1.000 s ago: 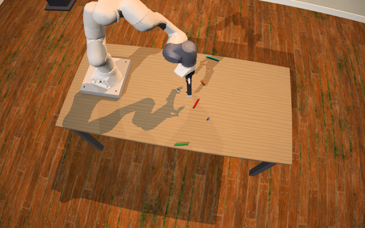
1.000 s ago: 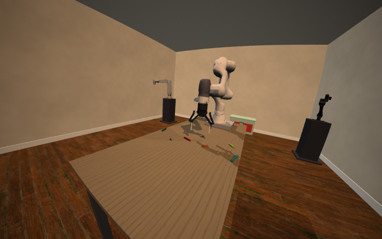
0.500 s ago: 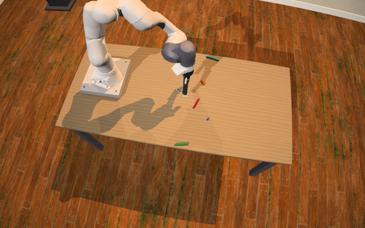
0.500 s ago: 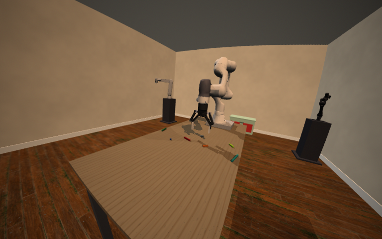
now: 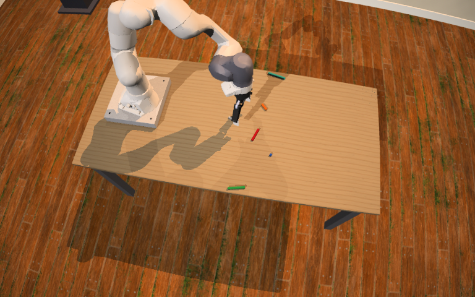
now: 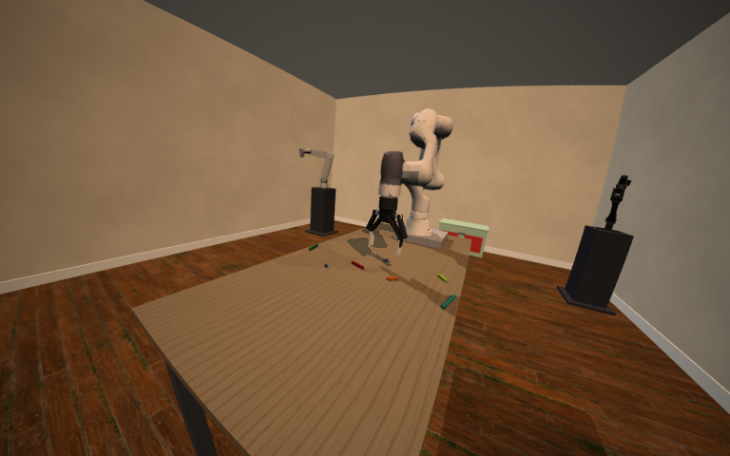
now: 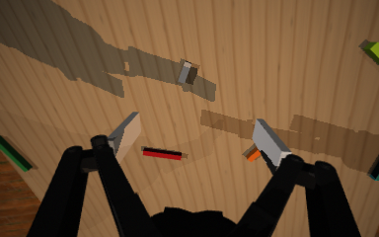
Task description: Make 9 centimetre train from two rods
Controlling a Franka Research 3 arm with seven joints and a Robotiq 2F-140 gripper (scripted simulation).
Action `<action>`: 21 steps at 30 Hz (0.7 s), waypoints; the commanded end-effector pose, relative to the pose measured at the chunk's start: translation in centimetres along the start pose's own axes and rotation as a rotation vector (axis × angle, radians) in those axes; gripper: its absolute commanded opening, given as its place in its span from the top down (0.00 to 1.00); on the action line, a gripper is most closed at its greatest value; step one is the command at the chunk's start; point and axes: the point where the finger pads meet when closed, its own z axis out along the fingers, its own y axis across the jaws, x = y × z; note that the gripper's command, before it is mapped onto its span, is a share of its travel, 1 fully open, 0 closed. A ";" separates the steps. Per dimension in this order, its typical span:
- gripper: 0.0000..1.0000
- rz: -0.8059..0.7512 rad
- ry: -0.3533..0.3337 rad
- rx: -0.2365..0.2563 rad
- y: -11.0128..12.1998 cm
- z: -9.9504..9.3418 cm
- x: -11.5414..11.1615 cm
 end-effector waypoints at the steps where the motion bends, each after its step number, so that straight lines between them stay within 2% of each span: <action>1: 0.00 0.167 -0.006 0.012 0.0 0.0 0.2; 21: 0.00 0.489 -0.008 0.010 -0.2 0.0 1.0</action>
